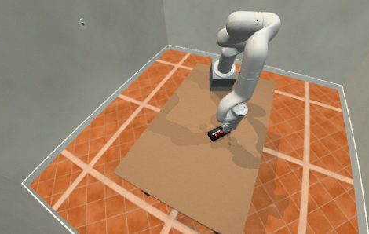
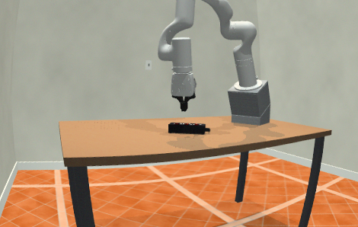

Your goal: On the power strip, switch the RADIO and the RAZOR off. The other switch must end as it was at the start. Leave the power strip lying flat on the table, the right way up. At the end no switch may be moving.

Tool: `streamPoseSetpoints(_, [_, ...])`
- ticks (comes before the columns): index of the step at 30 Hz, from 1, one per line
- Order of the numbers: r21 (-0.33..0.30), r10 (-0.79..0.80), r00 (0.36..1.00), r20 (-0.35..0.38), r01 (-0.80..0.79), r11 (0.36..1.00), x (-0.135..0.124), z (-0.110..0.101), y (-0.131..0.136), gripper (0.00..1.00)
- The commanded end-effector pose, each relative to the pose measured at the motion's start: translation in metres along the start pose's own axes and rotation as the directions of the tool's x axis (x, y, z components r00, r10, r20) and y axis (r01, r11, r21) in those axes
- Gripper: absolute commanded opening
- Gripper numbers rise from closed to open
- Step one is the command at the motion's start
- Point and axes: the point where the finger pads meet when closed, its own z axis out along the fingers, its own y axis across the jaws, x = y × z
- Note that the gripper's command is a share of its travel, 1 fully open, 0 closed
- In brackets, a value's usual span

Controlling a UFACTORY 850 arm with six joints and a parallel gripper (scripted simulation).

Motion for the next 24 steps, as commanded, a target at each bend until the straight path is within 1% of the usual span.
streamPoseSetpoints(1, [0.001, 0.0, 1.0, 0.001, 0.0, 1.0, -0.0007, -0.0007, -0.0004, 0.0])
streamPoseSetpoints(21, [0.001, 0.0, 1.0, 0.001, 0.0, 1.0, -0.0007, -0.0007, -0.0004, 0.0])
streamPoseSetpoints(22, [0.001, 0.0, 1.0, 0.001, 0.0, 1.0, -0.0007, -0.0007, -0.0004, 1.0])
streamPoseSetpoints(24, [0.001, 0.0, 1.0, 0.001, 0.0, 1.0, -0.0007, -0.0007, -0.0004, 1.0])
